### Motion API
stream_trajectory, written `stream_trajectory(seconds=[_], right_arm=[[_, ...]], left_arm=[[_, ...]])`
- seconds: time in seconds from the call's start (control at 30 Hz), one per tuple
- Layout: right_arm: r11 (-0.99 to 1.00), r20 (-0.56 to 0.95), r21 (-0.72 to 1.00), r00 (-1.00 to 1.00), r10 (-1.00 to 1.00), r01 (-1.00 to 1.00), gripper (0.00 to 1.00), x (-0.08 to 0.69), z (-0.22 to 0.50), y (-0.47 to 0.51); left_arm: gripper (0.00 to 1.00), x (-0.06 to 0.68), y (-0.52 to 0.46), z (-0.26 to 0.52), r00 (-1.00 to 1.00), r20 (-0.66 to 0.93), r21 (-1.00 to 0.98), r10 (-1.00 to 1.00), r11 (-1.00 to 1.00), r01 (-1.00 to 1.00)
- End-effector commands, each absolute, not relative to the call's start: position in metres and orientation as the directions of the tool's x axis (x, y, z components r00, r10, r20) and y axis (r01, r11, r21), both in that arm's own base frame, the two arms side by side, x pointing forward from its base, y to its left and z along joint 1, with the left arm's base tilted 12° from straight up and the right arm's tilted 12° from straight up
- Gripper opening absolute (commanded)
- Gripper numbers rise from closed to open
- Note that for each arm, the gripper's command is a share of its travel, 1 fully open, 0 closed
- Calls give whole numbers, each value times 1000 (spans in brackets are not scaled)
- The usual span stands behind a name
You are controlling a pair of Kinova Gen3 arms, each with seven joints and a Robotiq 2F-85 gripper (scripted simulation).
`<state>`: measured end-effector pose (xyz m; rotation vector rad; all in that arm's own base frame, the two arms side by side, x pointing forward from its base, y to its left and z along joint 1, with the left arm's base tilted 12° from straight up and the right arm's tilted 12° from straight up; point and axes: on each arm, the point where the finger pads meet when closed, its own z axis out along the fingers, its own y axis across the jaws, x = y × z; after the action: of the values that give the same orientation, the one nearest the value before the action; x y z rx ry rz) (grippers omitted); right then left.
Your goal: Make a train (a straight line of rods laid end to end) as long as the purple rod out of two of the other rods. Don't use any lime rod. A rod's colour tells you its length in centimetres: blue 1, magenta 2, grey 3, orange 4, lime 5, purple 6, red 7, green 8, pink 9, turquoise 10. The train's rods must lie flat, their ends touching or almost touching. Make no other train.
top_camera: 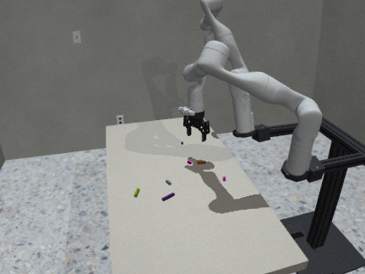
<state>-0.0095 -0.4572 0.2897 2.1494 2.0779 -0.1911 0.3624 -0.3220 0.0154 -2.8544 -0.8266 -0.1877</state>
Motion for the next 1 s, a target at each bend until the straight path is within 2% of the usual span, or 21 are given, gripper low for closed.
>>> stream_trajectory(seconds=[0.0,0.5,0.97], right_arm=[[-29,-198,11,31,980,1000,1000,-13,291,-458],[-29,-198,11,31,980,1000,1000,-13,291,-458],[-29,-198,11,31,980,1000,1000,-13,291,-458]], left_arm=[[1000,372,-314,24,857,158,-127,490,-851,510],[1000,408,-274,55,969,110,-163,220,-958,236],[1000,447,-213,91,988,46,-191,-145,-972,-134]])
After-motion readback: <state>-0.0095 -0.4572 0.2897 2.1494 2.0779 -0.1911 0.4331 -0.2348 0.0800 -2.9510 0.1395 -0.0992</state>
